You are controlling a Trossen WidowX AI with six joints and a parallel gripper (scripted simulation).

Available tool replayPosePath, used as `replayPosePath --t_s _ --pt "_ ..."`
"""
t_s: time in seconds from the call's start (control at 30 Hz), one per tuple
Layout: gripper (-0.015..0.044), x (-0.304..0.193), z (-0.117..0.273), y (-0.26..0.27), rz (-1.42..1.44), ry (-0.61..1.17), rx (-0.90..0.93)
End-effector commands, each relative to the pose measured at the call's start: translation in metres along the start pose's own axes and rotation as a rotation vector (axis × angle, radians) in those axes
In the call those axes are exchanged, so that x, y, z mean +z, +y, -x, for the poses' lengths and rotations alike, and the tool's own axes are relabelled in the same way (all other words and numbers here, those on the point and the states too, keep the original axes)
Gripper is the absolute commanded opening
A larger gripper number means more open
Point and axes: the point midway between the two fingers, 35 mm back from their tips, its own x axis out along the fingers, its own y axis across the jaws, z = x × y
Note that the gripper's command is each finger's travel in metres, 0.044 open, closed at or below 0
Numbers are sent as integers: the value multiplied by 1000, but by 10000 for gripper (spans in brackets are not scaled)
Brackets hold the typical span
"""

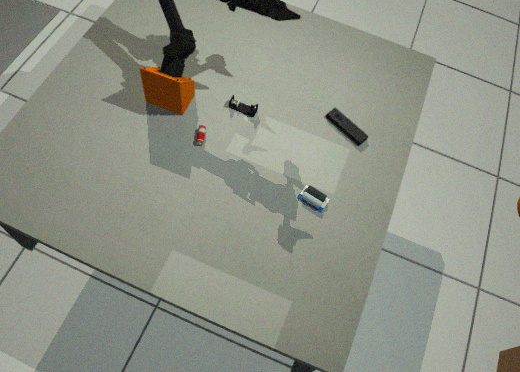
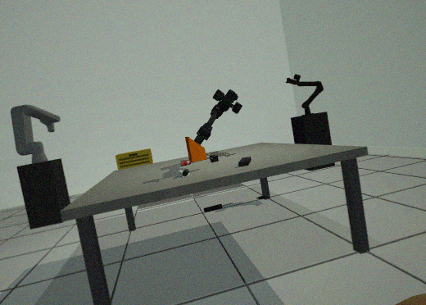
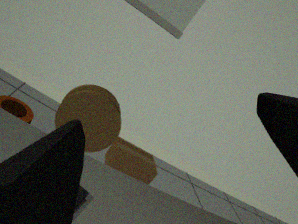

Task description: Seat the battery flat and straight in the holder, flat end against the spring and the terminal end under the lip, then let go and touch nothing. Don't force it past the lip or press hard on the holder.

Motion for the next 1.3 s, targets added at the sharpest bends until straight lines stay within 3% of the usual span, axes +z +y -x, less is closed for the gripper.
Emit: replayPosePath --t_s 0.0,0.17,0.43,0.73,1.03,1.27 --pt "374 -3 -2 -1 -1 12 -2" --pt "245 -84 -29 -33 -49 323 -60" --pt "245 -215 -22 -79 -273 811 -150" --pt "245 -342 51 -96 -754 1346 -281" --pt "245 -404 140 -67 -1389 1769 -421" --pt "245 -407 145 -64 -1442 1795 -431"
